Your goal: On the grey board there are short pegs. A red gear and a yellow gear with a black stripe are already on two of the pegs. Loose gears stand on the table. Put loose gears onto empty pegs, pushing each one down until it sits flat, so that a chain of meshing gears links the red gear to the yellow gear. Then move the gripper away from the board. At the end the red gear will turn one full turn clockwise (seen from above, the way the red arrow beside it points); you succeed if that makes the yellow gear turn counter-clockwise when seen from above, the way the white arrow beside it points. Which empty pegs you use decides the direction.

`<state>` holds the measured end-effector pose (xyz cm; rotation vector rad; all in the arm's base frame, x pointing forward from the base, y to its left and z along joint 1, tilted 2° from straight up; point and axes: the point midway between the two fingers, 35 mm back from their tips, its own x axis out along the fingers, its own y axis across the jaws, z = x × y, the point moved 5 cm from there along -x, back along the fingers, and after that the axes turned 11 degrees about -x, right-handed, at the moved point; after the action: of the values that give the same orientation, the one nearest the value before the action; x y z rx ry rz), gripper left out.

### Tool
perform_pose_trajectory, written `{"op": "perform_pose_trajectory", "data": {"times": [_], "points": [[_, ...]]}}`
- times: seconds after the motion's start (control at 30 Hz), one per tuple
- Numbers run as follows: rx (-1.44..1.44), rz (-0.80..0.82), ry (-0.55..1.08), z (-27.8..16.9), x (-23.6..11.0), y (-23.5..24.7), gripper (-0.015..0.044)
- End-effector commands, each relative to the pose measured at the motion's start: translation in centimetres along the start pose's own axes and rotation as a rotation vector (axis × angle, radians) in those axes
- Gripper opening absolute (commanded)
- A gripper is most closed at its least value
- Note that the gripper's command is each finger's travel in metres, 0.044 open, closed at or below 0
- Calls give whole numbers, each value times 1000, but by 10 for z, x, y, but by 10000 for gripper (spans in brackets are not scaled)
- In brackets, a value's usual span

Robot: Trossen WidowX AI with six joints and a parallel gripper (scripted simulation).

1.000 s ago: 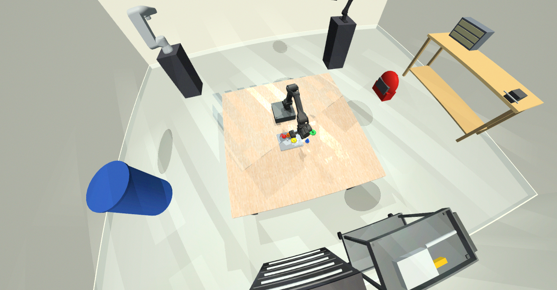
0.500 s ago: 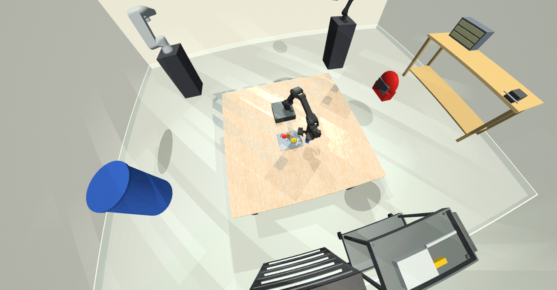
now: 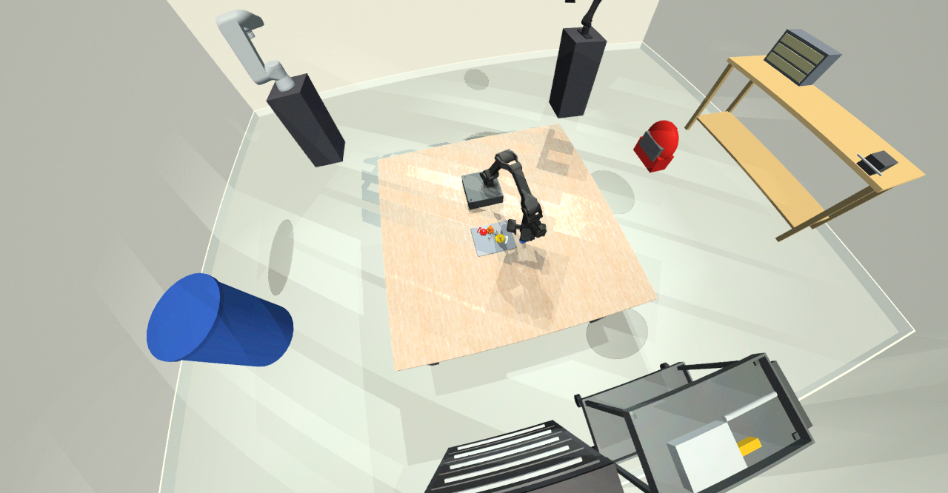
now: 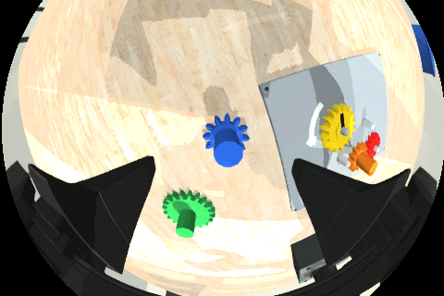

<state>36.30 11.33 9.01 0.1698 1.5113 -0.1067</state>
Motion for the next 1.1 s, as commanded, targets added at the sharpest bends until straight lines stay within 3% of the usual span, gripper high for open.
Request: {"op": "perform_pose_trajectory", "data": {"times": [0.0, 0.73, 1.07], "points": [[6, -8, 3, -1, 7, -1, 440], [6, -8, 4, -1, 29, -2, 440], [6, -8, 4, -1, 29, -2, 178]]}}
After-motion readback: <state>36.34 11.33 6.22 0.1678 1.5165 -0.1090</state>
